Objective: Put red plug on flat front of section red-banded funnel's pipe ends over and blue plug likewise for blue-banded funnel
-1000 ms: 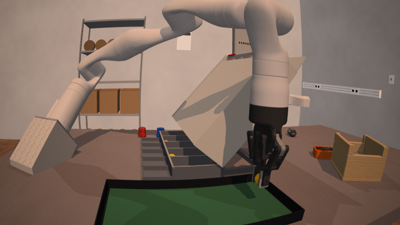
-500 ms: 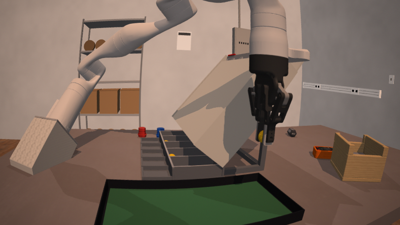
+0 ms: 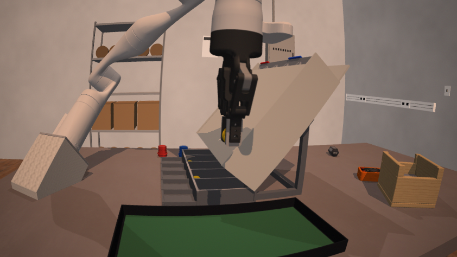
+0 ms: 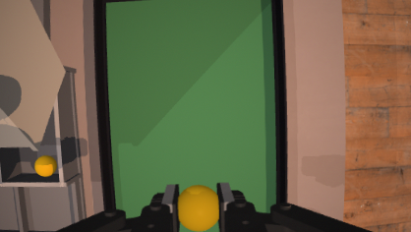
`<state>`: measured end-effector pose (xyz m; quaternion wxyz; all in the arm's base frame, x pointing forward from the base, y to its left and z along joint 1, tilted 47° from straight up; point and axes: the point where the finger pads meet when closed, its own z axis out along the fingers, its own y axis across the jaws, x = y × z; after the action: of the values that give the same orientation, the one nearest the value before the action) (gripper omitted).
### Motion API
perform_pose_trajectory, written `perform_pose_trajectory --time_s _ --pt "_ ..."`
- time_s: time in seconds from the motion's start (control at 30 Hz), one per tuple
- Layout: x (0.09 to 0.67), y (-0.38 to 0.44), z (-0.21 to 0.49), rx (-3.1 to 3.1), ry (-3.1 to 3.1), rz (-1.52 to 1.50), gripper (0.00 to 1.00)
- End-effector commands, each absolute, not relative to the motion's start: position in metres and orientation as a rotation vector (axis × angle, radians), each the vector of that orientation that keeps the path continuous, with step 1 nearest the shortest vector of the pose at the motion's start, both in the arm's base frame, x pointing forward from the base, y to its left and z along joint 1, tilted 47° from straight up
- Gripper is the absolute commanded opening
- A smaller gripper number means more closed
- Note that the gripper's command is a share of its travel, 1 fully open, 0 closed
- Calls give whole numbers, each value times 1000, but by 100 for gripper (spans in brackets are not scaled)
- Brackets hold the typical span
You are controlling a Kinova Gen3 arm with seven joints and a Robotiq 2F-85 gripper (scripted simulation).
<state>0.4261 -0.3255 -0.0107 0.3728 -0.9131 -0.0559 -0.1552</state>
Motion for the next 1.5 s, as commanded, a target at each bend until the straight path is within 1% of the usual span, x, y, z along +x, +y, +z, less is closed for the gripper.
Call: perform_pose_trajectory --time_s 0.0,0.07,0.27,0.5,0.53,0.63,0.8,1.07,1.1,1.2,1.37,1.47 --pt "423 -300 55 -2330 -147 -389 0" --pt "420 -296 64 -2330 -147 -389 0" --pt "419 -271 128 -2330 -147 -389 0" --pt "419 -270 131 -2330 -147 -389 0" --pt "410 -246 189 -2323 -150 -385 0" --pt "408 -241 203 -2323 -150 -385 0" --pt "401 -220 255 -2323 -150 -385 0" --pt "401 -220 255 -2323 -150 -385 0" --pt "392 -196 317 -2319 -150 -384 0" --pt "391 -192 327 -2319 -150 -384 0" --pt "383 -171 382 -2319 -150 -384 0" --pt "382 -169 387 -2319 -150 -384 0"
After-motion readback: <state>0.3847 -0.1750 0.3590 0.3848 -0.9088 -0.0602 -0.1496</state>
